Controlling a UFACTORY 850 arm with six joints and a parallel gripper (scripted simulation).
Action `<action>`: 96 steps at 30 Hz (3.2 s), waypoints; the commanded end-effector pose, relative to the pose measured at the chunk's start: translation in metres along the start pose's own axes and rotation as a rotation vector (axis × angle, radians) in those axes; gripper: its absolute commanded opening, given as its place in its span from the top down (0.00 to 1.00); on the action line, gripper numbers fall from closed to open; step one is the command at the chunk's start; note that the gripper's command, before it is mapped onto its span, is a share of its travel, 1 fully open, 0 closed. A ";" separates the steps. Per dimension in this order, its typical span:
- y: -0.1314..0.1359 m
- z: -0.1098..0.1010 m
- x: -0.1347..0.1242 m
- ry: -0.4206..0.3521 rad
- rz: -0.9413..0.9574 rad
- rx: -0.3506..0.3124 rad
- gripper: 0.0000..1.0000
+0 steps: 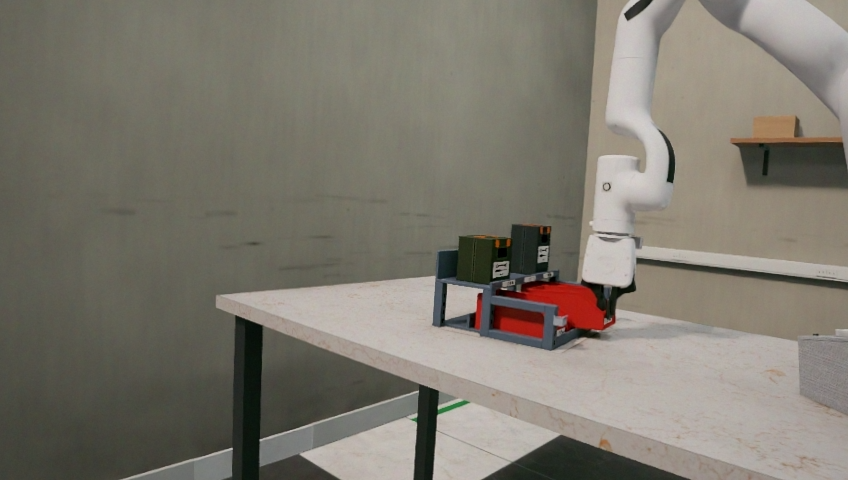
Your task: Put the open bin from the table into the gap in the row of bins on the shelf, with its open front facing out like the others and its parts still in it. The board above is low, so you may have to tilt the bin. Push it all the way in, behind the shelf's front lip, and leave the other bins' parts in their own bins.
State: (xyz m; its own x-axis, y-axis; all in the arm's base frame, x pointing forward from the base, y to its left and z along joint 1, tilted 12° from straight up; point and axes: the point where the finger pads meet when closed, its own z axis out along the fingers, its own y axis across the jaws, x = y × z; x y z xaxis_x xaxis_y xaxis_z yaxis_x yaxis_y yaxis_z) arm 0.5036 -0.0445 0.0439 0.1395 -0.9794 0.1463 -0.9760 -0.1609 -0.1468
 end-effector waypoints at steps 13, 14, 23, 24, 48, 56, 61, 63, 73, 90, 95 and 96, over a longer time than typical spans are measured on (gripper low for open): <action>-0.011 -0.001 0.000 0.000 0.000 -0.001 1.00; -0.011 -0.001 0.000 0.000 0.000 -0.001 1.00; -0.021 -0.001 0.000 0.000 0.000 -0.001 1.00; -0.021 -0.001 0.000 0.000 0.000 -0.001 1.00; -0.031 -0.001 0.000 0.000 0.000 -0.001 1.00; -0.039 -0.001 0.000 0.000 0.000 0.000 1.00; -0.041 -0.001 0.000 0.000 0.000 -0.001 1.00; -0.041 -0.001 0.000 0.000 0.000 -0.001 1.00; -0.048 -0.001 0.000 0.000 0.000 0.000 1.00; -0.058 -0.001 0.000 0.000 0.000 0.000 1.00; -0.060 -0.001 0.000 0.000 0.000 0.000 1.00; -0.060 -0.001 0.000 0.000 0.000 0.000 1.00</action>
State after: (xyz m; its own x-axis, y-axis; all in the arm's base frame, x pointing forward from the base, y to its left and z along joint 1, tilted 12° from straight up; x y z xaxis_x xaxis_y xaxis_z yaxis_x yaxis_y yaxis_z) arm 0.5616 -0.0350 0.0528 0.1393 -0.9793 0.1468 -0.9761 -0.1607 -0.1462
